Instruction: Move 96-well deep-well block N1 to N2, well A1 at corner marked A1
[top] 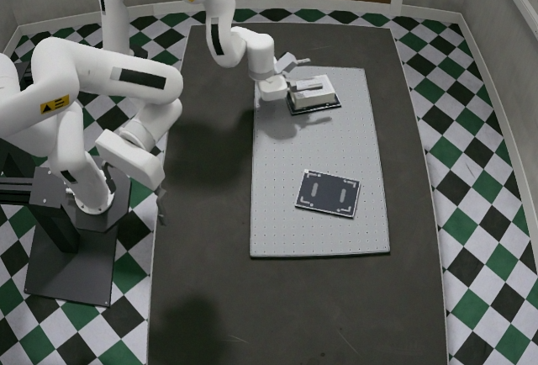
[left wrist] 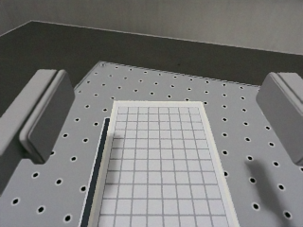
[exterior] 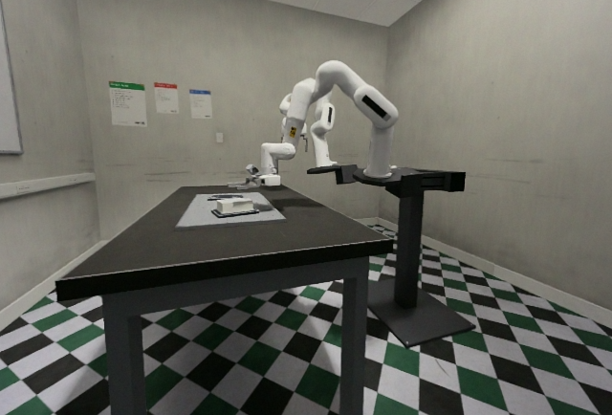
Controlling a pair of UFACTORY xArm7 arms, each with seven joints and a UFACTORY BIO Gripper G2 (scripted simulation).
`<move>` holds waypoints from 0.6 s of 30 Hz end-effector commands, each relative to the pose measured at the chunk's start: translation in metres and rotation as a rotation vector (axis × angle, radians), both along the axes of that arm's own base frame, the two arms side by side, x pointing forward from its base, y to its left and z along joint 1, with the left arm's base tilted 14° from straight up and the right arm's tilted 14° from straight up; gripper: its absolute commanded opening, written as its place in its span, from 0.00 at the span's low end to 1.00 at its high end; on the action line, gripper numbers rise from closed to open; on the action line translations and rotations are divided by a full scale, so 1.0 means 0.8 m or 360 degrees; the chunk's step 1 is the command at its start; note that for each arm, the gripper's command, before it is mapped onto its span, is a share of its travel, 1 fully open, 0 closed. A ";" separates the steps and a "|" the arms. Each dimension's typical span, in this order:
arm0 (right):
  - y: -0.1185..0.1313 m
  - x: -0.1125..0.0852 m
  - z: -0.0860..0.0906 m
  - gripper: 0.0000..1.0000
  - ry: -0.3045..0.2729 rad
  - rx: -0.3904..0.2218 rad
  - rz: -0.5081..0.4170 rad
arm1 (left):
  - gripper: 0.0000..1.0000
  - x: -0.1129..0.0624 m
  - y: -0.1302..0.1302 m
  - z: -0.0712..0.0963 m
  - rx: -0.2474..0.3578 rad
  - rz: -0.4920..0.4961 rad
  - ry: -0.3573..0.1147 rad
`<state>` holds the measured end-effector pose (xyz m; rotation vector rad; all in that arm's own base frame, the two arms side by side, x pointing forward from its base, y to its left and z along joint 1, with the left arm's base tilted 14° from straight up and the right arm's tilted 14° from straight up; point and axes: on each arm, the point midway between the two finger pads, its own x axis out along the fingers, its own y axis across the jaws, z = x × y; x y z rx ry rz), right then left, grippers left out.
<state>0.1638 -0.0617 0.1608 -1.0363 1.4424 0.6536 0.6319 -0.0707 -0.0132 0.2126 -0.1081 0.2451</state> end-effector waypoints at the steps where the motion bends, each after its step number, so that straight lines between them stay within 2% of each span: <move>1: 0.000 0.001 0.001 1.00 -0.0003 0.0000 0.0000 | 0.37 0.003 0.000 0.002 -0.0004 -0.0002 -0.0009; 8: 0.000 0.001 0.001 1.00 -0.0003 0.0000 0.0000 | 0.37 0.003 0.000 0.002 -0.0004 -0.0002 -0.0009; 18: 0.000 0.001 0.001 1.00 -0.0003 0.0000 0.0000 | 0.37 0.004 0.003 -0.014 -0.0003 -0.0002 -0.0009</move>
